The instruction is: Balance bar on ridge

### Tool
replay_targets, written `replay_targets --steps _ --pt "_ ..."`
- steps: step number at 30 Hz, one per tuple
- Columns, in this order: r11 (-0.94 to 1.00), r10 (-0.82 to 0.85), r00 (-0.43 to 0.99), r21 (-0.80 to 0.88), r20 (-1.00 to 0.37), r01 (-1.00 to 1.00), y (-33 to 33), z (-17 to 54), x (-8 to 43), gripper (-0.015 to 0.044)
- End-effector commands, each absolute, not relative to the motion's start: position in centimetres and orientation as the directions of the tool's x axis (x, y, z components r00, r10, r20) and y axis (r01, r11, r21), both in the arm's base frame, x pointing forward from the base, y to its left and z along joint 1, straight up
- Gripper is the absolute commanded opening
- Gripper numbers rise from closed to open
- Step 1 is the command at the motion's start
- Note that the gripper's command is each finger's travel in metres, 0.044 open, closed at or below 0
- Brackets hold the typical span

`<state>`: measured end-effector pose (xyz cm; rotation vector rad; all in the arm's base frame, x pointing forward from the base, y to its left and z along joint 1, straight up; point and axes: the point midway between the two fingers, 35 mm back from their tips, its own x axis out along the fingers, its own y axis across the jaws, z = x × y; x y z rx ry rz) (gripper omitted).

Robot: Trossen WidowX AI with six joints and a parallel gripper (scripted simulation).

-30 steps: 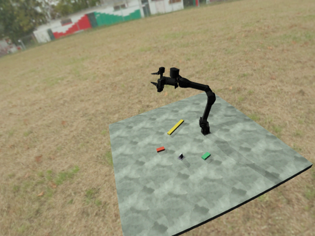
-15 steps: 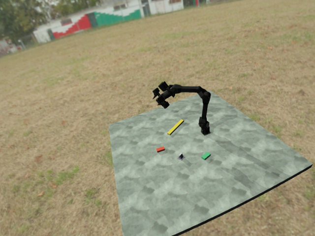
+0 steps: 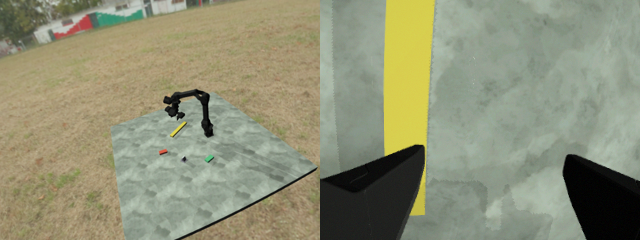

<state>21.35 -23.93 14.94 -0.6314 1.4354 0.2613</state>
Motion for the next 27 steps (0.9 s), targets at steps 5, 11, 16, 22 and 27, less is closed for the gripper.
replay_targets --steps 5,11,16,22,27 --pt "0.851 -0.021 0.018 -0.027 -1.000 -0.524 -21.7 11.8 18.2 0.0315" --pt "0.851 -0.021 0.018 -0.027 -1.000 -0.524 -21.7 11.7 18.2 0.0315" --pt "0.851 -0.021 0.018 -0.027 -1.000 -0.524 -21.8 9.7 18.3 0.0315" --pt "0.851 -0.021 0.018 -0.027 -1.000 -0.524 -21.8 7.3 18.3 0.0315" --pt "0.851 -0.021 0.018 -0.027 -1.000 -0.524 -21.8 7.3 18.3 0.0315"
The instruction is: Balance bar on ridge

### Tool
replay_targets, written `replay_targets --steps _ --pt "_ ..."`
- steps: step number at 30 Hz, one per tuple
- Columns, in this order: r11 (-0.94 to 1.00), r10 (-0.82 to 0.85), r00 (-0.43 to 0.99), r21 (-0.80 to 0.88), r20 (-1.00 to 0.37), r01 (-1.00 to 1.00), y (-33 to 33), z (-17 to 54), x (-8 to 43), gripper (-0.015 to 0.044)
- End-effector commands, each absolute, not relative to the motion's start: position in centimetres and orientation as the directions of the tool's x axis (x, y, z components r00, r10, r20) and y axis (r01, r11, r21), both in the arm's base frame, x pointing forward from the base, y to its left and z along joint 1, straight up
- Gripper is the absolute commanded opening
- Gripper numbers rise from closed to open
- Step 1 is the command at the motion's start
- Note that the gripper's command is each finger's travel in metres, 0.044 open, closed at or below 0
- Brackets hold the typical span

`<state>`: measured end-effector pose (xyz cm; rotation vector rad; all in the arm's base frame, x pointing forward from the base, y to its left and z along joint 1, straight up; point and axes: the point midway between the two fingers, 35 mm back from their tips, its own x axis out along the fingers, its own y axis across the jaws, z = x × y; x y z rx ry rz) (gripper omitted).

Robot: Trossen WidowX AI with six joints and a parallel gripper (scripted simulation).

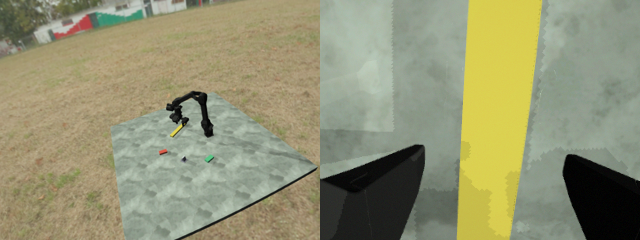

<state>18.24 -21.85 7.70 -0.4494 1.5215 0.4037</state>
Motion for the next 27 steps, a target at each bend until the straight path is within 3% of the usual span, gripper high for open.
replay_targets --steps 1,27 --pt "0.851 -0.021 0.018 -0.027 -1.000 -0.524 -21.8 7.2 18.3 0.0315" --pt "0.852 -0.021 0.018 -0.027 -1.000 -0.524 -21.8 4.7 18.3 0.0315"
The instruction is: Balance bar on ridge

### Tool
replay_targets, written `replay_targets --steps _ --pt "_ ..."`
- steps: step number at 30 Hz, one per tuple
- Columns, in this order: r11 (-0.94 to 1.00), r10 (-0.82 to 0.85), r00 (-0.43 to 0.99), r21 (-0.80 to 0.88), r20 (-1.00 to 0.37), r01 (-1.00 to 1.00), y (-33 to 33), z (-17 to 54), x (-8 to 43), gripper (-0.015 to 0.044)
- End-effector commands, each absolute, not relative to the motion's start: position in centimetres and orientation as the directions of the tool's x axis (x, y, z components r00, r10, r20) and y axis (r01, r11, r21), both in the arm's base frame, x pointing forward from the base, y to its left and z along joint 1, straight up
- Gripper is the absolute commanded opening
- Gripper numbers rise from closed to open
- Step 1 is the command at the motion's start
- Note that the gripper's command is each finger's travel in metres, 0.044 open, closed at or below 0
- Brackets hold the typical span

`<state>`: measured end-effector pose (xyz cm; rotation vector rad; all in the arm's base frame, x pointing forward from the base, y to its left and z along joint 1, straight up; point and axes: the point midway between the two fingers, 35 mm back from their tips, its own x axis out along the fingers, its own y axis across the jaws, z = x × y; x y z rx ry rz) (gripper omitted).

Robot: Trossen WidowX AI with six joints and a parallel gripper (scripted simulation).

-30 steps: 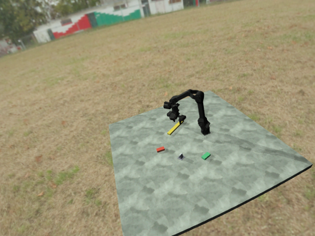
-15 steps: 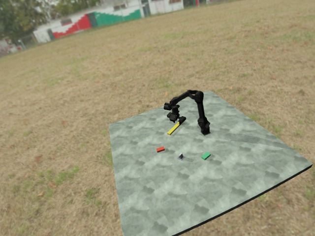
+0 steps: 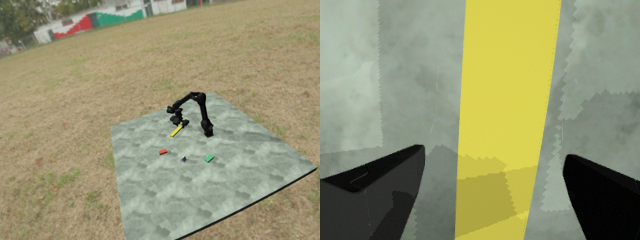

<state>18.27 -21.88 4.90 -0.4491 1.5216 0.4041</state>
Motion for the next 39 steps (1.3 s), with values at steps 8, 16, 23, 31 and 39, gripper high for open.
replay_targets --steps 8,16,23,31,39 --pt "0.852 -0.021 0.018 -0.027 -1.000 -0.524 -21.8 4.7 18.3 0.0315" --pt "0.855 -0.024 0.013 -0.027 -1.000 -0.518 -21.9 4.8 18.3 0.0125" --pt "0.855 -0.024 0.013 -0.027 -1.000 -0.518 -21.9 4.8 18.3 0.0058" --pt "0.854 -0.024 0.014 -0.027 -1.000 -0.519 -22.0 6.7 18.4 0.0000" --pt "0.853 -0.023 0.015 -0.028 -1.000 -0.521 -22.1 8.7 18.5 0.0000"
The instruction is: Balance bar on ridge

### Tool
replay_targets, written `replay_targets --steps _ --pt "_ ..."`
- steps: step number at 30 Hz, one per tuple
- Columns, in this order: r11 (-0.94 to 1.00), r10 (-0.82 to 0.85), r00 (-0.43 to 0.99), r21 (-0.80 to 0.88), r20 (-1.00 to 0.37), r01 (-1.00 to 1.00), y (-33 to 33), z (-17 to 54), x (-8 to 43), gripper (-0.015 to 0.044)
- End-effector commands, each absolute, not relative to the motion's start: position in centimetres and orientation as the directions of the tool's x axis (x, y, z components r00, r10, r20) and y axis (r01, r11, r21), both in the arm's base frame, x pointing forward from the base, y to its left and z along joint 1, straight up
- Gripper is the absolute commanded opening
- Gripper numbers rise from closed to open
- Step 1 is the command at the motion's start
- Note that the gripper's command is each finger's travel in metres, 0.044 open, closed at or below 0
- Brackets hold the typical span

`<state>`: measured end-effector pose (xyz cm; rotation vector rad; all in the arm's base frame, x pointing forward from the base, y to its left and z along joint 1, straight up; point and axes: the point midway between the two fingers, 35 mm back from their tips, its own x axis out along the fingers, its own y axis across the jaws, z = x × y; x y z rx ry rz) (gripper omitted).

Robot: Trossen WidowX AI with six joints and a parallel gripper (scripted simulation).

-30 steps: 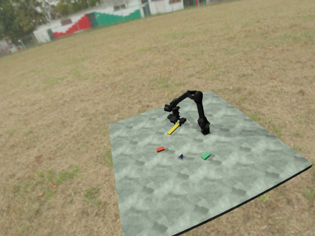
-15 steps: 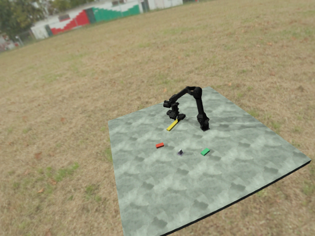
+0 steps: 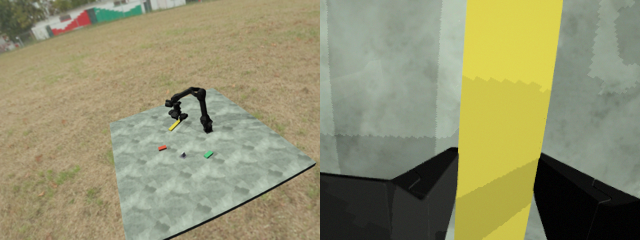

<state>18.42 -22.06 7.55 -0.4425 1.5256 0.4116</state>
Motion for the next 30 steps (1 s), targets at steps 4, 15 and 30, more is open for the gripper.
replay_targets --steps 4,15,30 --pt "0.853 -0.023 0.016 -0.028 -1.000 -0.521 -22.1 9.8 18.5 0.0000" --pt "0.852 -0.022 0.017 -0.027 -1.000 -0.523 -21.8 12.6 18.3 0.0000" --pt "0.791 -0.020 0.020 -0.028 -1.000 -0.612 -20.1 13.8 20.3 0.0000"
